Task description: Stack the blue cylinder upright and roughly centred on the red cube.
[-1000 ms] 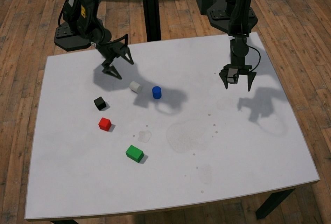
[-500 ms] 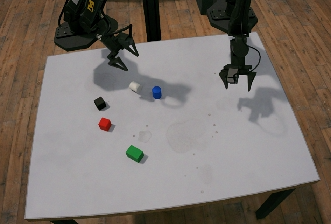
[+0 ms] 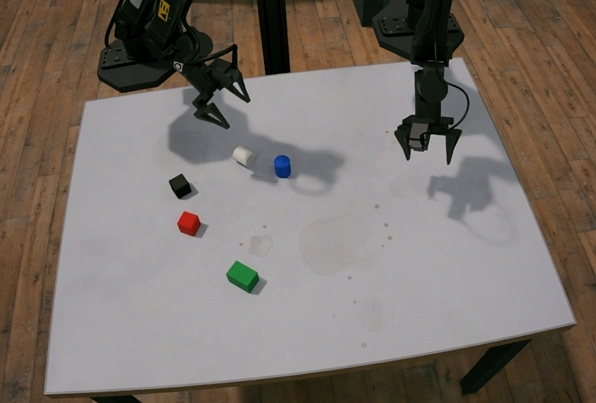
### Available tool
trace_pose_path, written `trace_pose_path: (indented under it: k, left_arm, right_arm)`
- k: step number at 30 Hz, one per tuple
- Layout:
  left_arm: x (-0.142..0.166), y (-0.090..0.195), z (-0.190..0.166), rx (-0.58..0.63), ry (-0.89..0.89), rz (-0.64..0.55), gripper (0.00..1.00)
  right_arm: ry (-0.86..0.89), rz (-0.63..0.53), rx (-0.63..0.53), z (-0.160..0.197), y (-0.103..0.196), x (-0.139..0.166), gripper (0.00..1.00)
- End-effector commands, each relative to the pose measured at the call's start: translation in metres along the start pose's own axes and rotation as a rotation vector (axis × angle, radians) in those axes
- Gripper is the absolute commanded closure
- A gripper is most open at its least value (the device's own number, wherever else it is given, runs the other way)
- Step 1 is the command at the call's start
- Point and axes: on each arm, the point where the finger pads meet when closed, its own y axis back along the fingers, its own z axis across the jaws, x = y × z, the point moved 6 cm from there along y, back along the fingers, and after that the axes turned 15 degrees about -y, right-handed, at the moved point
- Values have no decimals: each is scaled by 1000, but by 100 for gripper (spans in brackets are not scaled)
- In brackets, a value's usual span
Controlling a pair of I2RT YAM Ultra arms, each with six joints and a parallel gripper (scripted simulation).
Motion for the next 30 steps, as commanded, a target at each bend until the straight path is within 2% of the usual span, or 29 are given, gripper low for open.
trace_pose_path:
  k: [1, 5, 14, 18, 30]
  left_arm:
    - [-3, 1, 2, -9, 1, -10, 0]
    - [-3, 1, 2, -9, 1, -10, 0]
    - [-3, 1, 2, -9, 1, -10, 0]
    - [-3, 1, 2, -9, 1, -10, 0]
    - [-3, 1, 2, -9, 1, -10, 0]
  right_arm:
    - [-9, -23, 8, 2, -11, -5, 0]
    - [-10, 0, 14, 3, -24, -2, 0]
    - [-2, 4, 7, 14, -104, -9, 0]
    - [36, -1, -38, 20, -125, -13, 0]
    - [27, -44, -36, 16, -133, -25, 0]
